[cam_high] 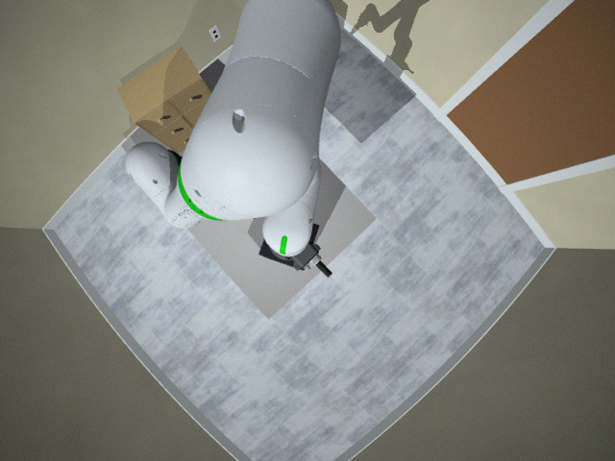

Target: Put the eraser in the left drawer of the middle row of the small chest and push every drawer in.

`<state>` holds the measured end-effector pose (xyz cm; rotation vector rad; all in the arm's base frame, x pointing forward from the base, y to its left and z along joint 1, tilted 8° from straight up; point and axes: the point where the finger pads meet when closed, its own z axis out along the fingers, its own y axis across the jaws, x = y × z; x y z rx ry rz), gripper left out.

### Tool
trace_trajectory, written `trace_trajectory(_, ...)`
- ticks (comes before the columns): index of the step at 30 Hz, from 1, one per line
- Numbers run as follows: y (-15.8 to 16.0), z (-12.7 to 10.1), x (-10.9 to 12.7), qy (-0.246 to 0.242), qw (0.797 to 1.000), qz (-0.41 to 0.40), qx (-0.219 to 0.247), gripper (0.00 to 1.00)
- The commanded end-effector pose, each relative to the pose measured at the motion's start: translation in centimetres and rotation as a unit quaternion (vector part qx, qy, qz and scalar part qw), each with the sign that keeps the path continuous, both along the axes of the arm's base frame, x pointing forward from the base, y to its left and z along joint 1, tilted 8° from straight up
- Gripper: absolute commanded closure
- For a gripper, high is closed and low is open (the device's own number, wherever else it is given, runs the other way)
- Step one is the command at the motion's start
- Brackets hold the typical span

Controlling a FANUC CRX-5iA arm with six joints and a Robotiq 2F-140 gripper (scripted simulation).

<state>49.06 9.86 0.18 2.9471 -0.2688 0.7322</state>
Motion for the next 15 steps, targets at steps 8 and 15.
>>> trace_trajectory(8,0.2,1.7,-0.8,0.173,0.985,-0.019,0.005,1.00)
trace_trajectory(15,0.3,2.0,-1.1,0.192,0.981,-0.020,0.009,1.00)
